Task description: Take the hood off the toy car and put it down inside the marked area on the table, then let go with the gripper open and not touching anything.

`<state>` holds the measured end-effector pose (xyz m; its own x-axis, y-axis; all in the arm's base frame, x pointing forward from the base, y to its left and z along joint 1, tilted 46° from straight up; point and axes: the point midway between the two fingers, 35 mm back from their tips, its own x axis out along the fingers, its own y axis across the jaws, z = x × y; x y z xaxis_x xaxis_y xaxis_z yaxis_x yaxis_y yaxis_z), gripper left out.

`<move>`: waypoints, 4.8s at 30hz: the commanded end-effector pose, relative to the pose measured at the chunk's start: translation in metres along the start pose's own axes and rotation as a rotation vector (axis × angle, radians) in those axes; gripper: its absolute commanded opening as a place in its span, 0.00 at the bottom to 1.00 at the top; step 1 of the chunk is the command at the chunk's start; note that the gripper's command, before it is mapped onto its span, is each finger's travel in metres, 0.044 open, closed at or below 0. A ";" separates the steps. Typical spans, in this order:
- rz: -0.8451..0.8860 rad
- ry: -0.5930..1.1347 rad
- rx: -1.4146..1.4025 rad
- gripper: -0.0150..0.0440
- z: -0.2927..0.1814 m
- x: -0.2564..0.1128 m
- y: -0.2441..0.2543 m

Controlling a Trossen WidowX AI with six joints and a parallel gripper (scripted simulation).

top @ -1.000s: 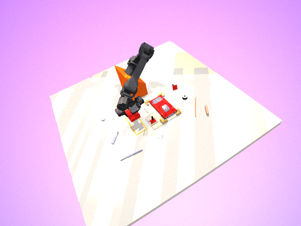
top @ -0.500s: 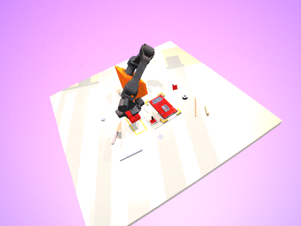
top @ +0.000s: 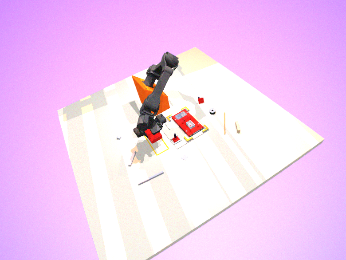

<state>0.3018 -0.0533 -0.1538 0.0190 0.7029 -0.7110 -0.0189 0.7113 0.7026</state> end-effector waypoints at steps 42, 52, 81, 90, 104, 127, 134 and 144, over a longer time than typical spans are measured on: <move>0.009 -0.002 0.005 0.25 -0.002 0.040 0.002; 0.009 -0.002 0.005 0.25 -0.002 0.044 0.003; 0.010 -0.002 0.005 0.25 -0.002 0.058 0.003; 0.010 -0.002 0.005 0.25 -0.002 0.063 0.003; 0.006 0.001 0.000 0.88 -0.002 0.061 0.003; 0.007 -0.001 0.000 1.00 -0.002 -0.013 0.001; 0.007 -0.001 0.000 1.00 -0.002 -0.013 0.001; 0.007 -0.001 0.000 1.00 -0.002 -0.013 0.001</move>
<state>0.2996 -0.0610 -0.1443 0.0232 0.7107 -0.7031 -0.0134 0.7034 0.7106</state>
